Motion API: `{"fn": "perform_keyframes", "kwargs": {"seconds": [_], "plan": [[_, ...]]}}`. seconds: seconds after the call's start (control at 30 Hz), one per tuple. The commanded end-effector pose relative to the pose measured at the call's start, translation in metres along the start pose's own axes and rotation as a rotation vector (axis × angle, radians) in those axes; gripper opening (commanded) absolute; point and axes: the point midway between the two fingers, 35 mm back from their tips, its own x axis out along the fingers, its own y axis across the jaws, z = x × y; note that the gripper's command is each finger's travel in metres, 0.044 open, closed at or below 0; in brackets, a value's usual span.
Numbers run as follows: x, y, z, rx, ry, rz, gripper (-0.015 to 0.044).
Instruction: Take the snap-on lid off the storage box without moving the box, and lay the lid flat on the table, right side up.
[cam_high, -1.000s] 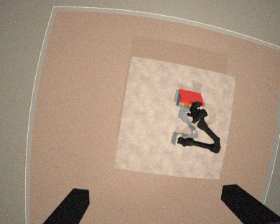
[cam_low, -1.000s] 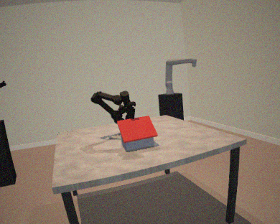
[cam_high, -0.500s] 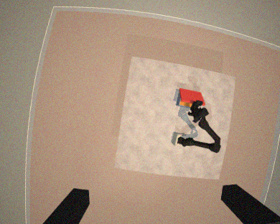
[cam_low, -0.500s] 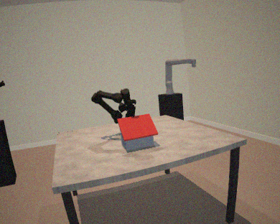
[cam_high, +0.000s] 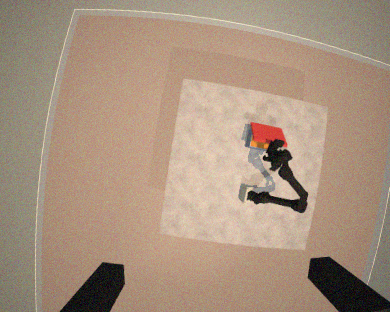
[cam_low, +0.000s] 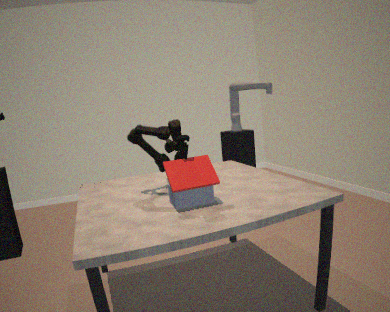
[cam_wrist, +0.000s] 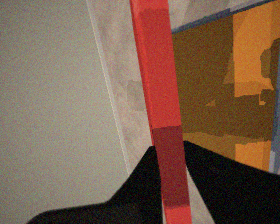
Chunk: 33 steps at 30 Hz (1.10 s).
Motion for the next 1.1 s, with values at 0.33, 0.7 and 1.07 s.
{"fn": "perform_keyframes", "kwargs": {"seconds": [0.33,0.7,1.07], "plan": [[-0.014,0.018,0.000,0.009,0.000,0.008,0.0000],[-0.013,0.012,0.014,0.009,-0.001,0.008,0.0000],[-0.015,0.010,0.036,0.008,-0.001,0.008,0.0000]]}}
